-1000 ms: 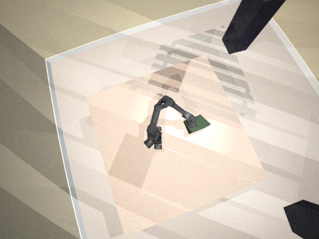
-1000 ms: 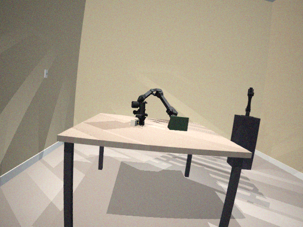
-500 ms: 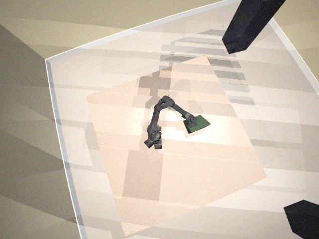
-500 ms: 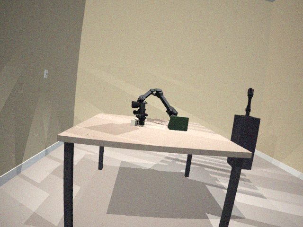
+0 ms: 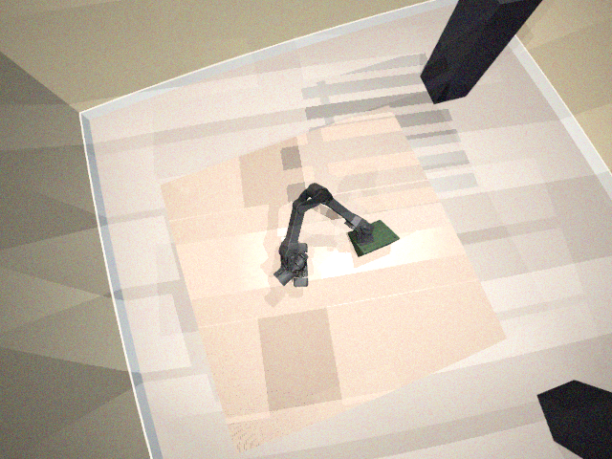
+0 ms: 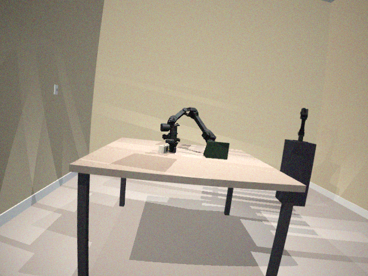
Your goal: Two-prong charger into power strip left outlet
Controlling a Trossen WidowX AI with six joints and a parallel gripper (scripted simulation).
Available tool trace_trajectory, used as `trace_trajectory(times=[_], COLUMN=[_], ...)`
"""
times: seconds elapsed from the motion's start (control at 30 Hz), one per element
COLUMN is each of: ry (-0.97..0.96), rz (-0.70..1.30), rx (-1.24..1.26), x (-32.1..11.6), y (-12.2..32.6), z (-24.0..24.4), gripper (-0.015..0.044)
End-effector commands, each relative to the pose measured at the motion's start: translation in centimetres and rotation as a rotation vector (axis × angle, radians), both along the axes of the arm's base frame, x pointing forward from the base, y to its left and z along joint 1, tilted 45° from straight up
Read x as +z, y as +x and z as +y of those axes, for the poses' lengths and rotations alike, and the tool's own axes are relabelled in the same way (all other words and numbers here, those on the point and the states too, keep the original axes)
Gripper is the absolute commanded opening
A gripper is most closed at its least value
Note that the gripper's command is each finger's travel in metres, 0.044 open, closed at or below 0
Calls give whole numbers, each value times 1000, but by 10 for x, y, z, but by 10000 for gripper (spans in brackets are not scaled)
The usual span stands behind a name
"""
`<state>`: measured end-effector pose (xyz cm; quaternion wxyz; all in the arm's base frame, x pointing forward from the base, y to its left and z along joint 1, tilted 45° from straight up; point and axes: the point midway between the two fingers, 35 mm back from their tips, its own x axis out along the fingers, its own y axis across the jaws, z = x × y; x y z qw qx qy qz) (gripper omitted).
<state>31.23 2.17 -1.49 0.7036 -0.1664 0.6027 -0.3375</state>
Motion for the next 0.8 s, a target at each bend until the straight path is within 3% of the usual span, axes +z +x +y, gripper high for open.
trace_trajectory(times=[0.0, 0.77], ry=[1, 1], rz=[-2, -2], rx=[-2, -2], x=[0, 1], y=[0, 3], z=[0, 1], gripper=[0, 0])
